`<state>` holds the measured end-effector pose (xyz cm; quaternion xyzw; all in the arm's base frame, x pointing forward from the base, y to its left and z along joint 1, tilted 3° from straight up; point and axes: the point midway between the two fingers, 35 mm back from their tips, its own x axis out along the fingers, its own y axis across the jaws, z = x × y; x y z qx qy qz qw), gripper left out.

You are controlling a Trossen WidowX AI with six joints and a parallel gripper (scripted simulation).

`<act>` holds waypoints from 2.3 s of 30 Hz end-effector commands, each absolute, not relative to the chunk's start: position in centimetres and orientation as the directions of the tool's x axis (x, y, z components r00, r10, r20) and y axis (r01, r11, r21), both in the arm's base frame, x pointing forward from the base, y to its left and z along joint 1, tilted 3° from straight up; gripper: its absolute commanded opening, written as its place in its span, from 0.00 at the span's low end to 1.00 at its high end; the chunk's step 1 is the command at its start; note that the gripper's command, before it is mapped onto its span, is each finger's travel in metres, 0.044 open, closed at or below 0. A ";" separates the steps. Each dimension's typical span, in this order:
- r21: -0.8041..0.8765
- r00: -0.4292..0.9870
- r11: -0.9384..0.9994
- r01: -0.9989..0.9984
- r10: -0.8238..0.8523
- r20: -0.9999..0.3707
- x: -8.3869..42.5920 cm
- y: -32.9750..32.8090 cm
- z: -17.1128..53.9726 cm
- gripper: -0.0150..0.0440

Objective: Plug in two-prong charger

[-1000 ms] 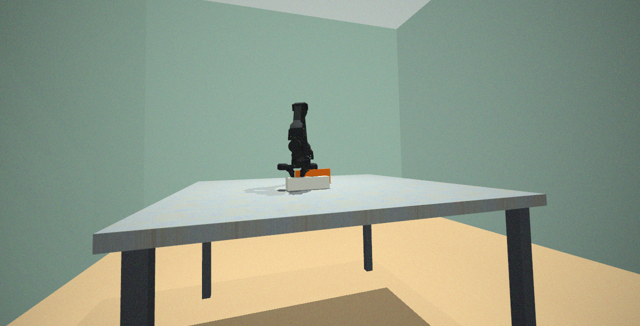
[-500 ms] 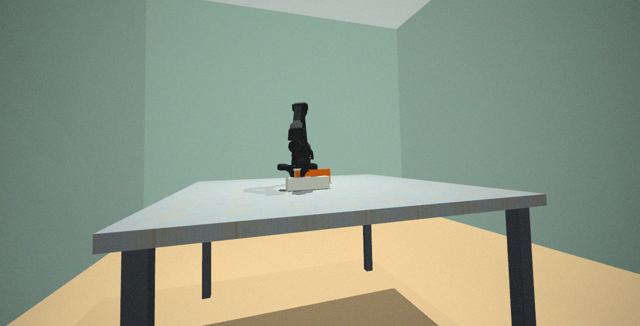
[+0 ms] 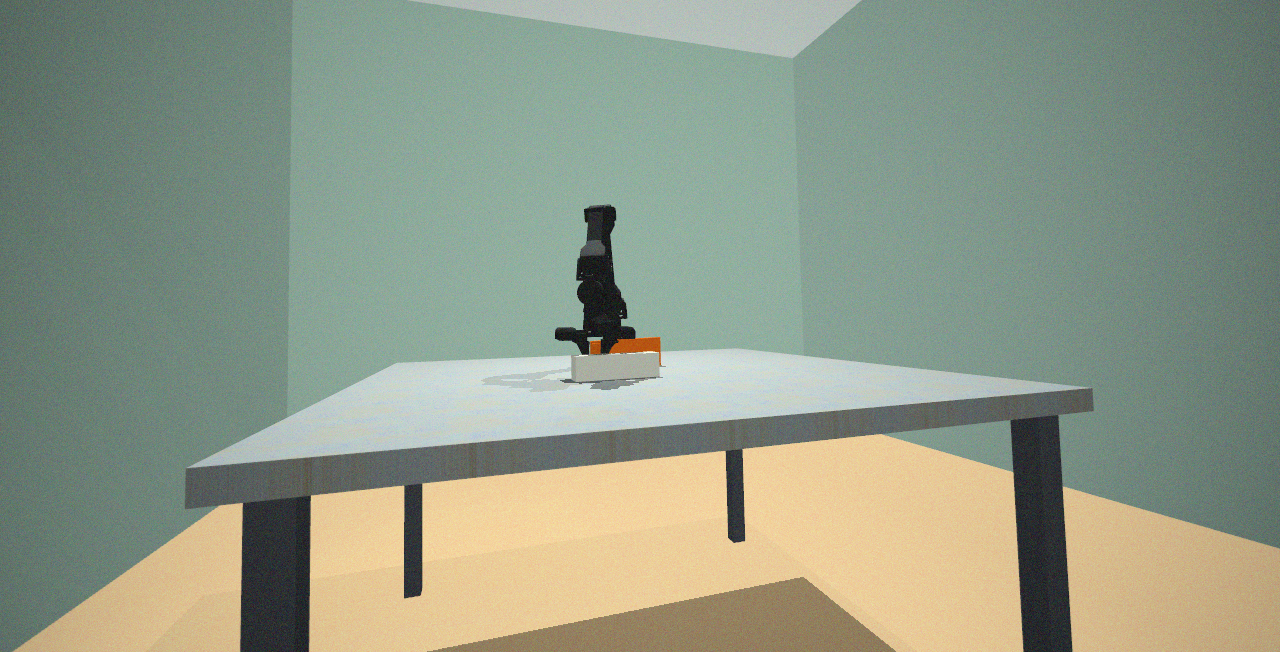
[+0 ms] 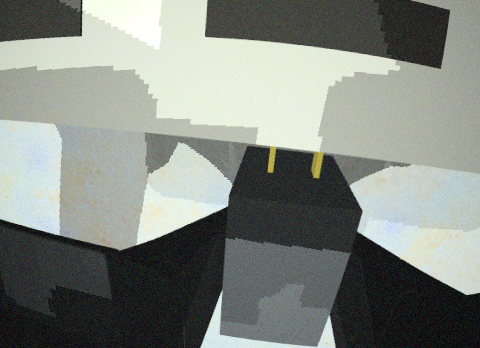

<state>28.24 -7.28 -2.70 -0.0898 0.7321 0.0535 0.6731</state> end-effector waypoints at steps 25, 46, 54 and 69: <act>-0.036 -0.083 0.980 -0.197 -0.053 -0.995 29.1 -7.0 -2.9 0.25; -0.036 -0.082 0.980 -0.197 -0.053 -0.995 30.0 -6.8 -2.9 0.25; -0.036 -0.082 0.980 -0.197 -0.053 -0.995 30.3 -6.8 -2.8 0.25; -0.036 -0.081 0.980 -0.197 -0.053 -0.995 30.9 -6.6 -2.8 0.25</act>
